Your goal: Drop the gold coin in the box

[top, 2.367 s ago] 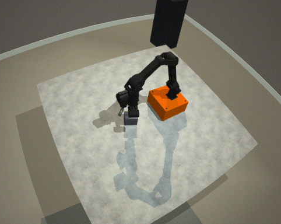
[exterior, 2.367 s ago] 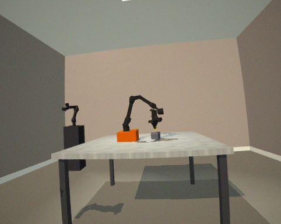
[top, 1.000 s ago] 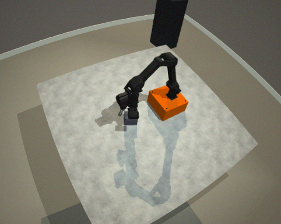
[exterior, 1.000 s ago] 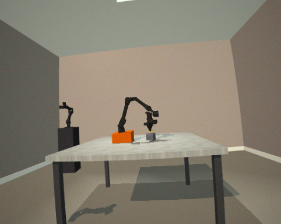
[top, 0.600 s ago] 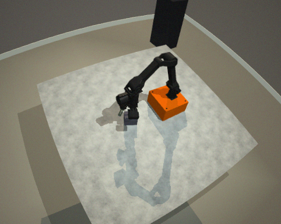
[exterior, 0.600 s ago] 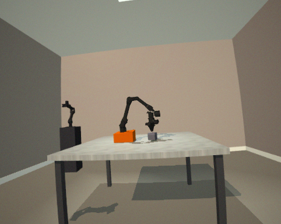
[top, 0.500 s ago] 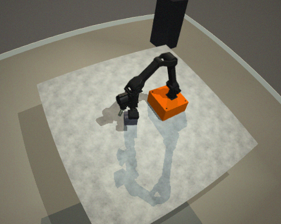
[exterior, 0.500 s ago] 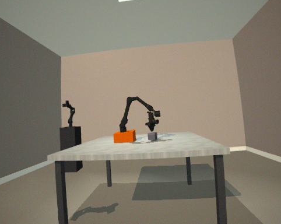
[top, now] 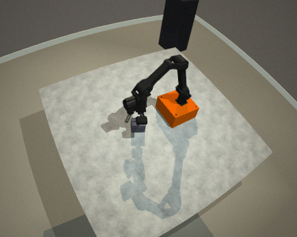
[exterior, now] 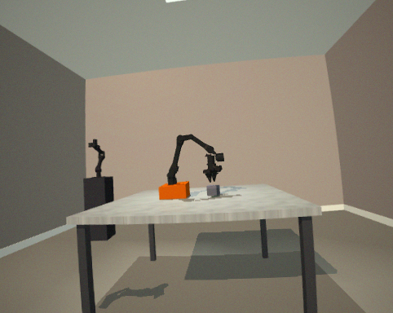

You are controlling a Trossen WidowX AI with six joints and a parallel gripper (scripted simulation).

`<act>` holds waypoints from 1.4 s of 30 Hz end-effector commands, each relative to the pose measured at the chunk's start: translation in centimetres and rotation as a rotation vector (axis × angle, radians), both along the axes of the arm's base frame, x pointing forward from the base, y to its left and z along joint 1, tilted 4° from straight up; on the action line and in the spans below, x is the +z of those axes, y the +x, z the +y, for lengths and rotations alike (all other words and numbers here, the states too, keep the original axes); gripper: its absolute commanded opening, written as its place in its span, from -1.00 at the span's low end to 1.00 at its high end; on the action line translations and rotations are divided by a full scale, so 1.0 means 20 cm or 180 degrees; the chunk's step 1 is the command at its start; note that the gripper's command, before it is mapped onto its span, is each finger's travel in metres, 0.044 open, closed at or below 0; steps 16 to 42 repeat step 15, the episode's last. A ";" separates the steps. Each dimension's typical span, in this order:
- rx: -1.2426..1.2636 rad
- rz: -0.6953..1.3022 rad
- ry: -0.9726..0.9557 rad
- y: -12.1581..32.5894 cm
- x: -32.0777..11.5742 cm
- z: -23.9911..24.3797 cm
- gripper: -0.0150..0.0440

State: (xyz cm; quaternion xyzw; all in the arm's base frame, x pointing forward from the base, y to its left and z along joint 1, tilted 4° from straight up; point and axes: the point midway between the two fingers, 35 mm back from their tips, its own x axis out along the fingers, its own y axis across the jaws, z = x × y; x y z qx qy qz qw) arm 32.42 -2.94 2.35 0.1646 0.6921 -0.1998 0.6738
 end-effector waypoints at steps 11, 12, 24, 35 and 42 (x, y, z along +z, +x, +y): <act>0.0000 0.0006 0.0001 -0.01 0.24 0.01 1.00; 0.0000 0.0006 0.0001 -0.01 0.24 0.01 1.00; 0.0000 0.0006 0.0001 -0.01 0.24 0.01 1.00; 0.0000 0.0006 0.0001 -0.01 0.24 0.01 1.00; 0.0000 0.0006 0.0001 -0.01 0.24 0.01 1.00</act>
